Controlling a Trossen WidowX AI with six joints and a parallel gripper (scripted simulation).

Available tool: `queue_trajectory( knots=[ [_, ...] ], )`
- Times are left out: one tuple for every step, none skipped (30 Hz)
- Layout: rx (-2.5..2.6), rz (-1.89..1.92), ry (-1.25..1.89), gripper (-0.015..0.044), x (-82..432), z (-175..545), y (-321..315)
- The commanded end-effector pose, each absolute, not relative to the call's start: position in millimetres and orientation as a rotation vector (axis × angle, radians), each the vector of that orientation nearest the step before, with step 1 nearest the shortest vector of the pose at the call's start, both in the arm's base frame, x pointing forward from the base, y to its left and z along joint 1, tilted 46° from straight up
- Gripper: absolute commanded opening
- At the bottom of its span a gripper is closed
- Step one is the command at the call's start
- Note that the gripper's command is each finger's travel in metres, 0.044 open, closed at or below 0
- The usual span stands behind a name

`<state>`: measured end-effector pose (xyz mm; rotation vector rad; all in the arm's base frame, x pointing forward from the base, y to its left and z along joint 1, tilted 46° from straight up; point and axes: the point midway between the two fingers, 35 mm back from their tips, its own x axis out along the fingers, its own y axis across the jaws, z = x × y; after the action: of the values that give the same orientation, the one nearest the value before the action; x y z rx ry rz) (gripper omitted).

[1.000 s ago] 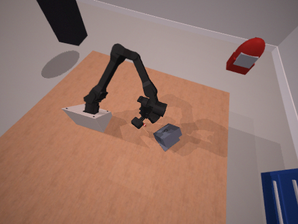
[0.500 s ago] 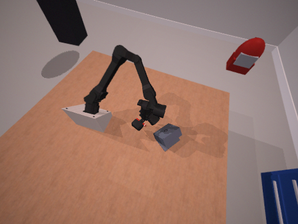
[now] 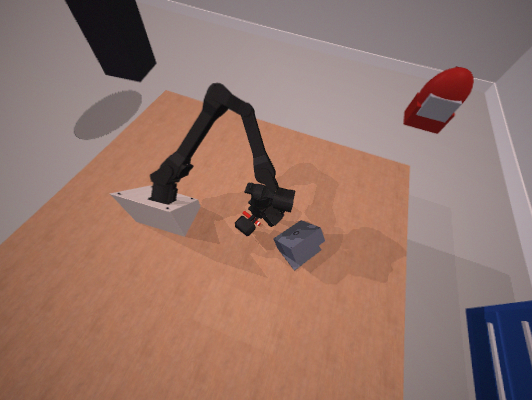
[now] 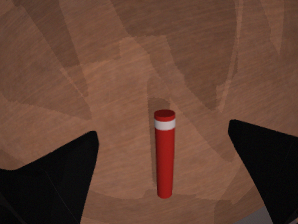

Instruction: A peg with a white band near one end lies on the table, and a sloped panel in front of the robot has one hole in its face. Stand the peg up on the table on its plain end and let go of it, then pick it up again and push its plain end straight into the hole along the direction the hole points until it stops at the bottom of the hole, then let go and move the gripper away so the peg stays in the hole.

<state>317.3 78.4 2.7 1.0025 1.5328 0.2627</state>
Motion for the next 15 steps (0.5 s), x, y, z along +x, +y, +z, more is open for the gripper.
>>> queue_trajectory(
  knots=[
    [1.011,0.263,1.536,0.0440,316.1,-1.5,83.1],
    [1.011,0.263,1.536,0.0440,316.0,-2.5,84.3],
    [1.011,0.263,1.536,0.0440,316.0,-3.5,85.5],
    [1.011,0.263,1.536,0.0440,315.9,-4.3,86.4],
    [1.011,0.264,1.536,0.0440,315.9,-4.7,87.0],
    [1.012,0.264,1.536,0.0440,315.9,-4.9,87.2],
    [1.012,0.264,1.536,0.0414,315.9,-4.9,87.2],
    [1.012,0.264,1.536,0.0387,315.9,-4.9,87.2],
    [1.012,0.264,1.536,0.0361,315.9,-4.9,87.2],
    [1.012,0.264,1.536,0.0335,315.9,-4.9,87.2],
    [1.012,0.264,1.536,0.0309,315.9,-4.9,87.2],
    [1.012,0.264,1.536,0.0282,315.9,-4.9,87.2],
    [1.012,0.264,1.536,0.0256,315.9,-4.9,87.2],
    [1.012,0.264,1.536,0.0230,315.9,-4.9,87.2],
    [1.012,0.264,1.536,0.0204,315.9,-4.9,87.2]
  ],
)
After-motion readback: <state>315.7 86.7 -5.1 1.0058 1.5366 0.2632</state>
